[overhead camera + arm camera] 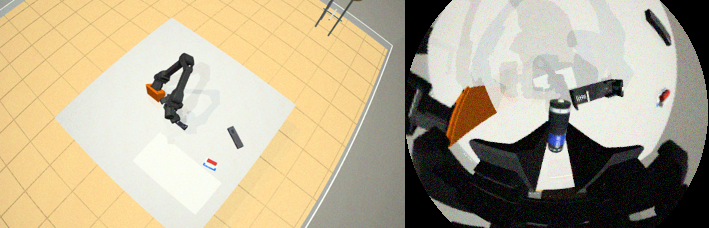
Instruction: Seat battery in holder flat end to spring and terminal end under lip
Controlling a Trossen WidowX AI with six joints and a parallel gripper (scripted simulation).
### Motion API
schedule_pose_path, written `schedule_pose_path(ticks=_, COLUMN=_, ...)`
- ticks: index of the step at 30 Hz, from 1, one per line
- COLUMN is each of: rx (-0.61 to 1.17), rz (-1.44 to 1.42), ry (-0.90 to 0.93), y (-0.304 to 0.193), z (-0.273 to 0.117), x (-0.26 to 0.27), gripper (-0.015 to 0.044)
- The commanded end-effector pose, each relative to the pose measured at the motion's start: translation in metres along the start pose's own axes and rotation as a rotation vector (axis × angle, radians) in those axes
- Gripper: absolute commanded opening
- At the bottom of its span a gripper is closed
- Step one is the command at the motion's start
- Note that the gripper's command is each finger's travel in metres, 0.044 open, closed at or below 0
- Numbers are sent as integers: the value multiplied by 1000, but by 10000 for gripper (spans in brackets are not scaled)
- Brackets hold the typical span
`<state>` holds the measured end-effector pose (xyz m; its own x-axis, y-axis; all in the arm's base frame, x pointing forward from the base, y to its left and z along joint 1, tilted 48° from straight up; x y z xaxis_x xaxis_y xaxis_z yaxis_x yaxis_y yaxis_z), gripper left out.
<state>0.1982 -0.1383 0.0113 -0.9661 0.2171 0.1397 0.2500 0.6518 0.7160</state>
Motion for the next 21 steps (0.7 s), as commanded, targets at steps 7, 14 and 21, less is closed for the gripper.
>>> schedule_pose_path(ticks=7, rx=-5, rz=415, ry=-2, y=8, z=-8, x=-30, gripper=75)
schedule_pose_path(ticks=14, rx=-5, rz=716, ry=-2, y=16, z=-13, x=-51, gripper=75)
schedule_pose_path(ticks=21, rx=-4, rz=1002, ry=-3, y=25, z=-16, x=-70, gripper=75)
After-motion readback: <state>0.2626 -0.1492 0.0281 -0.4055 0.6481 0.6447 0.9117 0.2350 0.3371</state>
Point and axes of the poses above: the point midway between the two fingers, 35 mm back from their tips, its own z axis out along the fingers, its own x axis across the jaws, y = z × x, the point moved 9 cm from there along -z, back along the fingers, and after that the axes turned 10 degrees about -z, right-handed, at the moved point
